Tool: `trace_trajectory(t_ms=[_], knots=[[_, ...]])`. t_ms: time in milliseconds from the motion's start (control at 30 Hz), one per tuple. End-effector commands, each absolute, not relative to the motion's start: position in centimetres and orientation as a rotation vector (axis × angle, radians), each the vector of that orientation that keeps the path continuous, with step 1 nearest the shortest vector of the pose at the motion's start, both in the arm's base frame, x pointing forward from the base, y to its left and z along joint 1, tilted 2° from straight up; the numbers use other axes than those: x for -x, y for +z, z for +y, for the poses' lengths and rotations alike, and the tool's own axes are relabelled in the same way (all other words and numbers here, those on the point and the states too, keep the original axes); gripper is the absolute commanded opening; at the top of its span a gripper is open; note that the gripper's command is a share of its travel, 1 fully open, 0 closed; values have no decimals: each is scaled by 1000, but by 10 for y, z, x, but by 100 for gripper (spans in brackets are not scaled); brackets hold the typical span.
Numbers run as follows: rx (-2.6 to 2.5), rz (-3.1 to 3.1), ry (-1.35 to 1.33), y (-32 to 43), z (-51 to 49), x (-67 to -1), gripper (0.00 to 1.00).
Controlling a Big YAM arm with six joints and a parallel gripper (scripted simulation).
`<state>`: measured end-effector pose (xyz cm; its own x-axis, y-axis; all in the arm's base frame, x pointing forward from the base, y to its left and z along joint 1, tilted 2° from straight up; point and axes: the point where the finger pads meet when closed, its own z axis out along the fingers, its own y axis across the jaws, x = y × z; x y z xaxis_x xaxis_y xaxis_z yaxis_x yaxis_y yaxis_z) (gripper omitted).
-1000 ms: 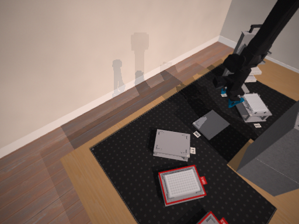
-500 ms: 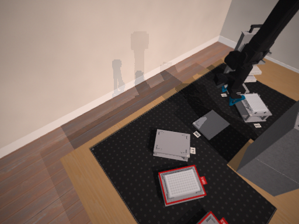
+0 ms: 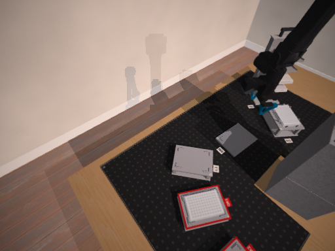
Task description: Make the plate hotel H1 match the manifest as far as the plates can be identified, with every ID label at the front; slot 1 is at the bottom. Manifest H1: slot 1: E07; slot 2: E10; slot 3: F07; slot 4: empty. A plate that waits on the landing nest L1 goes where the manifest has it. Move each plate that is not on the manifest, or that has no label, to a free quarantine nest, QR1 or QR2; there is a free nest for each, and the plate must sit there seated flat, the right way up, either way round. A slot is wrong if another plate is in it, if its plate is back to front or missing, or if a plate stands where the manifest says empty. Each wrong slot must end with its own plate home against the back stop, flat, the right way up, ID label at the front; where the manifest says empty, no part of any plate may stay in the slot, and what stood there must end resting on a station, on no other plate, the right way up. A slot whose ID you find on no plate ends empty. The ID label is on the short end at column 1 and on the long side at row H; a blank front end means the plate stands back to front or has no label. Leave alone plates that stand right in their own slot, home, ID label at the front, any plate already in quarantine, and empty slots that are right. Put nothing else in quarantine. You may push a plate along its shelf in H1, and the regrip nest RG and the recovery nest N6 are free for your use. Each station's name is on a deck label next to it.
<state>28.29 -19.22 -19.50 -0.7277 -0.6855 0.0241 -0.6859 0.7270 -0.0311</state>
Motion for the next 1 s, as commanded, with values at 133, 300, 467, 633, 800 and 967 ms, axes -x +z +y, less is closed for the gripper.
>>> trace_trajectory(t_ms=[133, 300, 467, 633, 800, 967], knots=[[-1133, -2922, 74, -177, -195, -283, 100], [-1135, -2922, 75, -164, -193, -284, 100], [-1140, -2920, 75, -156, -192, -284, 100], [-1149, -2917, 75, -142, -190, -285, 100], [-1153, -2915, 75, -129, -188, -286, 100], [-1153, -2915, 76, -116, -187, -286, 100]])
